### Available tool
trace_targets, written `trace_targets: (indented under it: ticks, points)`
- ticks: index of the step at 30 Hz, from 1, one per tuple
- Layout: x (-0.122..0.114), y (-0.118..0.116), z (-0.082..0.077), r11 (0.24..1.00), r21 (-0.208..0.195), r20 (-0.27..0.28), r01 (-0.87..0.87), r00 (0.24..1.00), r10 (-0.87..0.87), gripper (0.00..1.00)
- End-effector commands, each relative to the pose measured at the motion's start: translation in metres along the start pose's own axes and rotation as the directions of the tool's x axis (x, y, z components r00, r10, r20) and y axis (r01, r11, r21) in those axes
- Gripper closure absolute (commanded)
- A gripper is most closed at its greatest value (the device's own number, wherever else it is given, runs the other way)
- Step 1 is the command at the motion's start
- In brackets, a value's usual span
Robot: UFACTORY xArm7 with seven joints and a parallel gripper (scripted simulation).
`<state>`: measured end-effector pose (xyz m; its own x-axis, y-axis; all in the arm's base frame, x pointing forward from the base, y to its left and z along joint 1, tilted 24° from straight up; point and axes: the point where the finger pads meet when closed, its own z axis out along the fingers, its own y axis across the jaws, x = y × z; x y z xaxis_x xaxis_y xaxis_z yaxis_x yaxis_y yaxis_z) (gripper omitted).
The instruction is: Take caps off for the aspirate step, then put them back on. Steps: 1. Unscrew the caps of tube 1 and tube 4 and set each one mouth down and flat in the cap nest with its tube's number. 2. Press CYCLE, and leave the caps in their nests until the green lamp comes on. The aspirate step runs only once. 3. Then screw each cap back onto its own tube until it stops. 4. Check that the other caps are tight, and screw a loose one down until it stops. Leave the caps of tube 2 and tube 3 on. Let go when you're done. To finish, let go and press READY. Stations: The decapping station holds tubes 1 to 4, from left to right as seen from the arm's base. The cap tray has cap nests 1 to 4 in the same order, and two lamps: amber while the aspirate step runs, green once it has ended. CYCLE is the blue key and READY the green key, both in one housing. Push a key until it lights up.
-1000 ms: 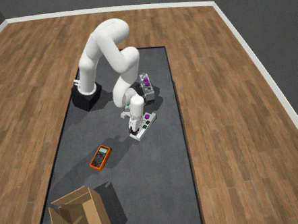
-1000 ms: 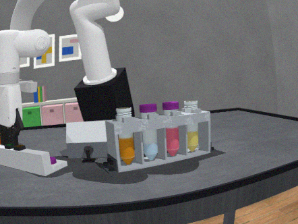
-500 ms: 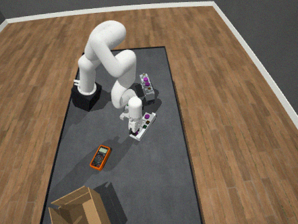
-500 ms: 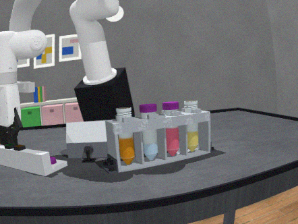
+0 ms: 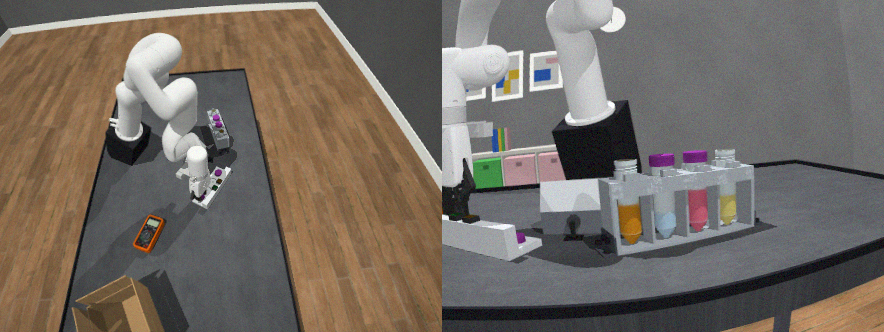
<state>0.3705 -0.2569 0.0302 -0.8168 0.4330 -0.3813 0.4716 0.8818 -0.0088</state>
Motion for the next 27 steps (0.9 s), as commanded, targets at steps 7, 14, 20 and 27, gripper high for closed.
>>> trace_targets:
  ticks: [7,14,20,27]
  points:
    - [-0.0007,-0.001,0.0021,0.999,-0.051,0.028,0.002,1.0,-0.001,1.0]
    - [-0.0006,-0.0014,0.0056,0.999,-0.051,0.028,0.002,1.0,-0.001,1.0]
    - [-0.0007,-0.0015,0.0077,0.999,-0.051,0.028,0.002,1.0,-0.001,1.0]
    - [-0.0007,-0.0015,0.0096,0.999,-0.051,0.028,0.002,1.0,-0.001,1.0]
